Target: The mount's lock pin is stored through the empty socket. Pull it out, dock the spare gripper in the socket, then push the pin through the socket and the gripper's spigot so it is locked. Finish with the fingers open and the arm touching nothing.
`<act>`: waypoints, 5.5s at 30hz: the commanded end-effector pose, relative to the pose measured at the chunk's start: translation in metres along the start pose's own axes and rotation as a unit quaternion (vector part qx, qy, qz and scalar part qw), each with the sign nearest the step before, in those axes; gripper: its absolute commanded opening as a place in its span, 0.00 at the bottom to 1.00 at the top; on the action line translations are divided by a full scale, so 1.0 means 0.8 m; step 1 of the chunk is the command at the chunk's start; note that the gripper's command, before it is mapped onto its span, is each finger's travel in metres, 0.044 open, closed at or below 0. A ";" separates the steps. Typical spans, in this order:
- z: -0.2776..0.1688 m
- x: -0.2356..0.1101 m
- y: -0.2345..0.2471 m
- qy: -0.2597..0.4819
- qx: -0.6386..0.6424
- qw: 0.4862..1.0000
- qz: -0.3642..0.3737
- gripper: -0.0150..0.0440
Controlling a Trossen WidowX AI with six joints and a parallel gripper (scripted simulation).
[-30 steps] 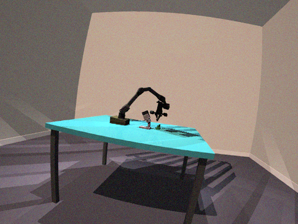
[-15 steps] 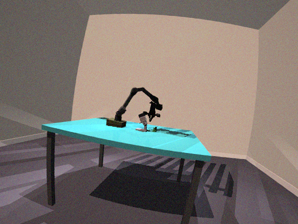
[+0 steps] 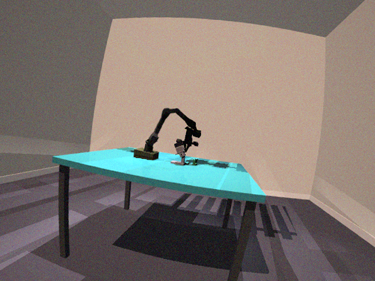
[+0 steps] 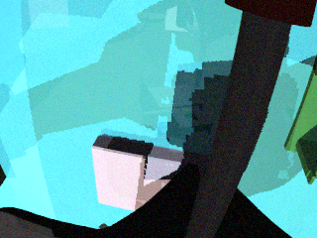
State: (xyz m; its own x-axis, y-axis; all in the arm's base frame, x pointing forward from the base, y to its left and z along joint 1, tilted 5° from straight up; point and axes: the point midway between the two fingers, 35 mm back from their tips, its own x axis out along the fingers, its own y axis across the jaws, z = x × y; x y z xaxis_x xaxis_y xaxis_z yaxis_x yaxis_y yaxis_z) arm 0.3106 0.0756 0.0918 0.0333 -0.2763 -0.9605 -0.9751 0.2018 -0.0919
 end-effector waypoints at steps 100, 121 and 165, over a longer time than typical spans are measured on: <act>-0.066 0.075 0.002 -0.002 -0.005 0.999 0.037 0.43; -0.050 0.042 0.005 0.001 -0.009 0.999 0.043 0.59; -0.022 -0.031 0.006 0.007 -0.017 0.999 0.038 1.00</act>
State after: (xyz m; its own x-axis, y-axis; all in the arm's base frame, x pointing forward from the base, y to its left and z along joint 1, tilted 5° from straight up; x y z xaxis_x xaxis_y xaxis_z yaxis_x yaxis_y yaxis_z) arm 0.3008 0.0667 0.1202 -0.0446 -0.2754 -0.9603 -0.9809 0.1940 -0.0100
